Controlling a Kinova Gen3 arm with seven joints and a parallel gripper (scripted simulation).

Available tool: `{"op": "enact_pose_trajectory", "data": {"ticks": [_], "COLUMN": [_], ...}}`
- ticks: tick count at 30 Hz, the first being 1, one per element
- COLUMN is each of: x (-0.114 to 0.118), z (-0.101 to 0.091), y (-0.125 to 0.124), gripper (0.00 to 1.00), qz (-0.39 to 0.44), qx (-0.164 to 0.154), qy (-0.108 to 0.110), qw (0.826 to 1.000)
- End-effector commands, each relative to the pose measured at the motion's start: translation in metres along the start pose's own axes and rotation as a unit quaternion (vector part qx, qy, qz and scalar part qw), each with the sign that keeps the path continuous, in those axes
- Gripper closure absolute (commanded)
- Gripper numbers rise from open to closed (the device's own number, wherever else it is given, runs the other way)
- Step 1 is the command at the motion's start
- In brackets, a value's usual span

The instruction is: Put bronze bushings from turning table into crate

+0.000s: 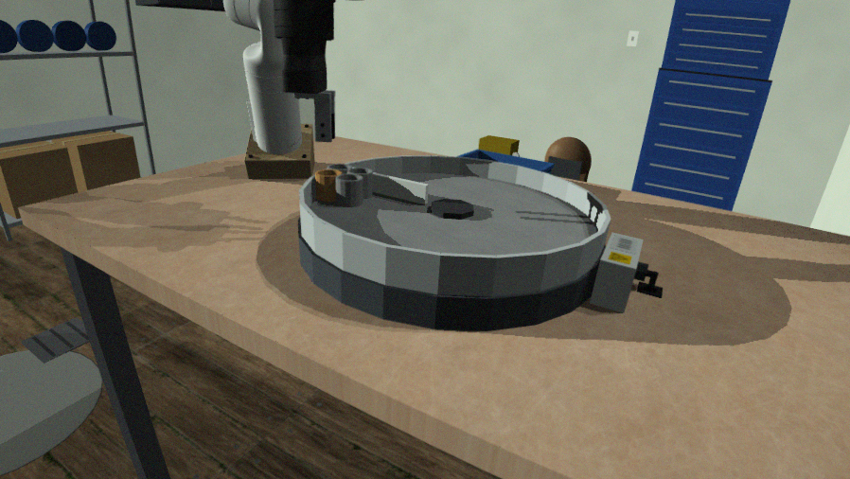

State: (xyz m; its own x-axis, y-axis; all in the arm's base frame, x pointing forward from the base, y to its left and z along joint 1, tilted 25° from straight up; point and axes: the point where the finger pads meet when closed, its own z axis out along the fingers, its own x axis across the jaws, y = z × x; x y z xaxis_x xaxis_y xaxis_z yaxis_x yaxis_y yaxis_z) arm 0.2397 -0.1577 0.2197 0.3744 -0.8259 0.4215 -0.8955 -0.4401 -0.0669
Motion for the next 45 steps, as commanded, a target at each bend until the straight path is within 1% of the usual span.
{"op": "enact_pose_trajectory", "data": {"ticks": [1, 8, 13, 25, 30, 42, 45], "x": [-0.001, -0.001, -0.001, -0.001, -0.002, -0.002, -0.002], "z": [0.001, 0.001, 0.016, 0.016, 0.030, 0.030, 0.039], "y": [0.000, 0.000, 0.000, 0.000, 0.000, 0.000, -0.001], "gripper": [0.55, 0.55, 0.55, 0.55, 0.55, 0.55, 0.55], "qz": [0.002, 0.002, 0.001, 0.001, 0.000, 0.000, 0.000], "qx": [0.001, 0.001, 0.001, 0.001, 0.002, 0.002, 0.002], "qy": [-0.004, -0.004, -0.004, -0.004, -0.004, -0.004, -0.004], "qw": [1.000, 1.000, 1.000, 1.000, 1.000, 1.000, 1.000]}}
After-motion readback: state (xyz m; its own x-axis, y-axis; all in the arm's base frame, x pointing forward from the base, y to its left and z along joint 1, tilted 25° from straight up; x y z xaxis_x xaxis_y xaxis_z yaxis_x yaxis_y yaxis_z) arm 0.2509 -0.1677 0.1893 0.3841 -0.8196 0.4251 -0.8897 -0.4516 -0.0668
